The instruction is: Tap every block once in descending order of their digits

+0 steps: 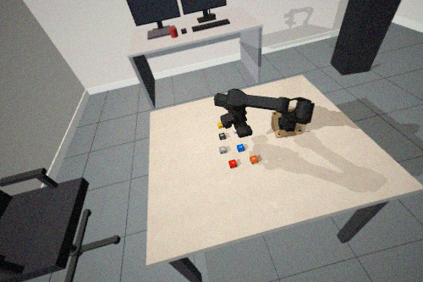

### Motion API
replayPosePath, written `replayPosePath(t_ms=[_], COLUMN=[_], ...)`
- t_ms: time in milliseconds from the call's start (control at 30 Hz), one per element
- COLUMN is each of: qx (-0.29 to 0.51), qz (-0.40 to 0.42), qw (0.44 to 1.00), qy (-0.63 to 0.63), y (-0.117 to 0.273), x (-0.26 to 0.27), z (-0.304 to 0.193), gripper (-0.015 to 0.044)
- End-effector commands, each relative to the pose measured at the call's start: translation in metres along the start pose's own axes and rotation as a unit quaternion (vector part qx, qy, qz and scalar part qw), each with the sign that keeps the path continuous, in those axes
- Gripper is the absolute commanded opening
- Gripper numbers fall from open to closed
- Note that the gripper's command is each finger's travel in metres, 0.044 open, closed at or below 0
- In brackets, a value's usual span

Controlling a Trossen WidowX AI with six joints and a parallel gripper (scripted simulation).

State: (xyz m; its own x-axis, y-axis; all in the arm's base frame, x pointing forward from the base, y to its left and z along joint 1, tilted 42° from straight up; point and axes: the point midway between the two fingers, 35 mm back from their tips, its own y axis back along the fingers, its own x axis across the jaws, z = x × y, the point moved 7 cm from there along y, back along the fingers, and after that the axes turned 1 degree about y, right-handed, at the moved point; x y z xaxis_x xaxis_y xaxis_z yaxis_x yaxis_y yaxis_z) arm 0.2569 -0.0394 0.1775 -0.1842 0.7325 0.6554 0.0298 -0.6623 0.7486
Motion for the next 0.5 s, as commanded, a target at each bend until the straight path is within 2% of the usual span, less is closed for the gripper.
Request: replayPosePath(t_ms=[0,267,467], qx=[0.006,0.006,0.006], qz=[0.001,-0.003,-0.002], qw=[1.000,1.000,1.000], qy=[0.000,0.001,0.001], y=[0.007,0.008,0.007], x=[-0.002,-0.116,-0.127], z=[-0.002,-0.005,-0.008], gripper=[0.0020,0.0020,0.0020])
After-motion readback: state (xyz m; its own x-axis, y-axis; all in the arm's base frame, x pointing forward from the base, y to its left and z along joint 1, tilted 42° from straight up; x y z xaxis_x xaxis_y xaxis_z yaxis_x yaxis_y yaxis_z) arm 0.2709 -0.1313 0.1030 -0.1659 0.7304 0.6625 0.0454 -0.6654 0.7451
